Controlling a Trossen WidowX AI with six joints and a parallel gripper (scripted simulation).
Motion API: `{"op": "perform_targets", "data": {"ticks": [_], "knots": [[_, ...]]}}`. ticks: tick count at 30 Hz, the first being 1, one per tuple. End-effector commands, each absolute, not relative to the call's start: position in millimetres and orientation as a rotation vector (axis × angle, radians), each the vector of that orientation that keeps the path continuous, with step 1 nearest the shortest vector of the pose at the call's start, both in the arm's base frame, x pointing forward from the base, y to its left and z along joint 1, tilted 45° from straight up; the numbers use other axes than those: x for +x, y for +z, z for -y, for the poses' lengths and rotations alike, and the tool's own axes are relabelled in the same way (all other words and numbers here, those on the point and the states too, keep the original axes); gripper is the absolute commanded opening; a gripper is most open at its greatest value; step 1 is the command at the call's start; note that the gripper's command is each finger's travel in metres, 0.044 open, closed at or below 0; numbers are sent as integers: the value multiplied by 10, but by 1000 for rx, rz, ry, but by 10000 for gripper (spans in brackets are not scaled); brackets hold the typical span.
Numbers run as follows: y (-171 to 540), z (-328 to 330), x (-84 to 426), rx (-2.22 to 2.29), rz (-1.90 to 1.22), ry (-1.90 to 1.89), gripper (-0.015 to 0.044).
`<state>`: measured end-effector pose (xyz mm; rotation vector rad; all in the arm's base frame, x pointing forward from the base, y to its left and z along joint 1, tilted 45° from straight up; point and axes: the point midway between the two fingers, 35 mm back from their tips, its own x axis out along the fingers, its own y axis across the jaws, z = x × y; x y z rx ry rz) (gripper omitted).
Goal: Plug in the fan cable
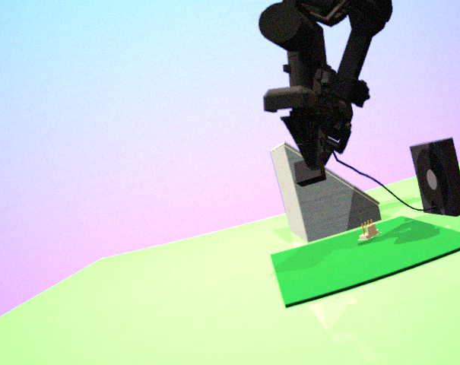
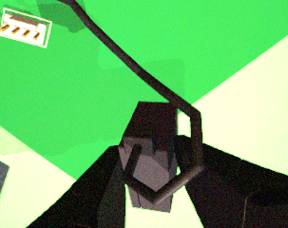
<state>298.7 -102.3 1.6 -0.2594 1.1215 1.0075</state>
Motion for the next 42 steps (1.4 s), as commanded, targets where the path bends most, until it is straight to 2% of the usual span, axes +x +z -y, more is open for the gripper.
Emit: {"op": "perform_targets", "data": {"ticks": [1,42], "knots": [[61,1038,3110,-147,-1169,929,0],[410,888,4106,1078,-1549,57,0]]}}
